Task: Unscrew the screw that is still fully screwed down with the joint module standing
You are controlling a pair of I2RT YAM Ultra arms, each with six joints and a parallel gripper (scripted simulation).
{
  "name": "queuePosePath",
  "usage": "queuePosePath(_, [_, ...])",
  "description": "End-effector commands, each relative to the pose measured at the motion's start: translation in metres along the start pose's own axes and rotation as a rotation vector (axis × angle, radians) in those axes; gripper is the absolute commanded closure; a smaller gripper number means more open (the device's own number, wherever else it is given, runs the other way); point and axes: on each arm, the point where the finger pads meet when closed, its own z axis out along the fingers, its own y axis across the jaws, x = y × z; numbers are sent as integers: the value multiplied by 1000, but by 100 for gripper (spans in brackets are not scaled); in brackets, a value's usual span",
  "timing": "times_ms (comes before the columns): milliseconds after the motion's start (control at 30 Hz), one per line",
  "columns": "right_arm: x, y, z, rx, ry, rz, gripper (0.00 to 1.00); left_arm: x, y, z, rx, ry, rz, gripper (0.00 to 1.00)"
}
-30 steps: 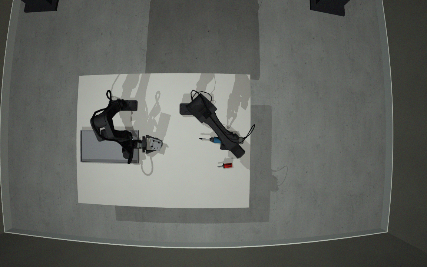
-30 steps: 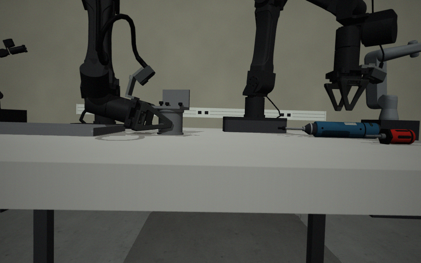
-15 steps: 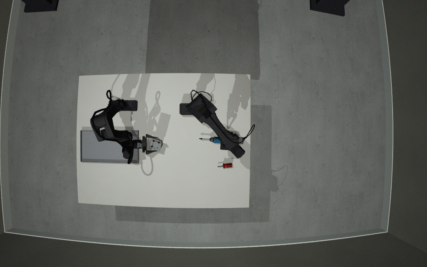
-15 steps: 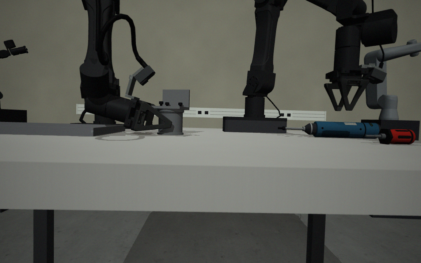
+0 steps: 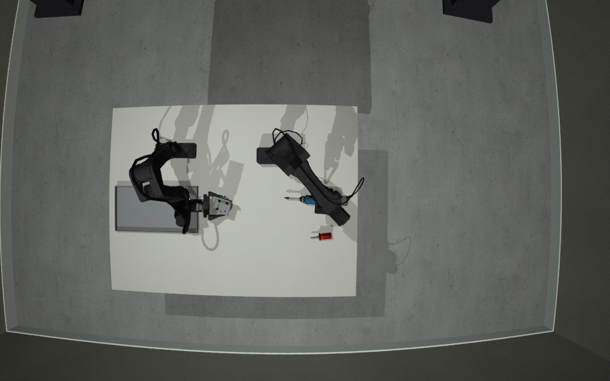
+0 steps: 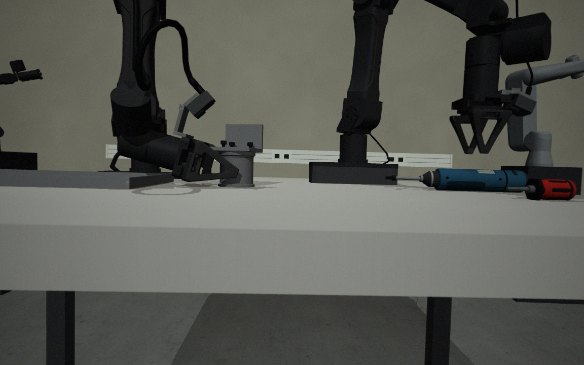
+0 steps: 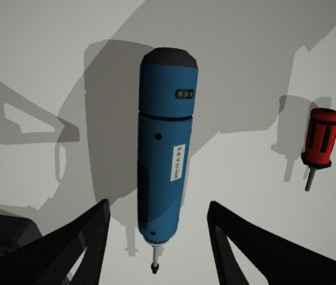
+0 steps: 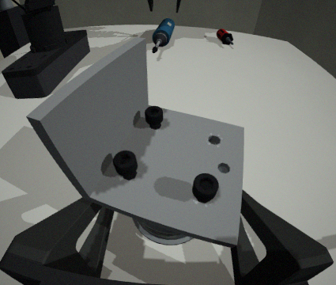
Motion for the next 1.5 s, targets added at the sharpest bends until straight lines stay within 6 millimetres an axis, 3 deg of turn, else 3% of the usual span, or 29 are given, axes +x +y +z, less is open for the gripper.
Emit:
queuePosePath(0, [-7,4,2,-21,-14,-19,14,-11,-5,-16,35,-39,-11,35])
queuePosePath(367, [-7,4,2,-21,-14,-19,14,-11,-5,-16,35,-39,-11,35])
queuePosePath(533, [-12,-8,-11,4,-19,-39,14,-11,-5,-16,35,-39,-11,35])
queuePosePath(1467, [-11,-8,-43,7,-17,-39,14,-11,-5,-16,35,-39,-11,35])
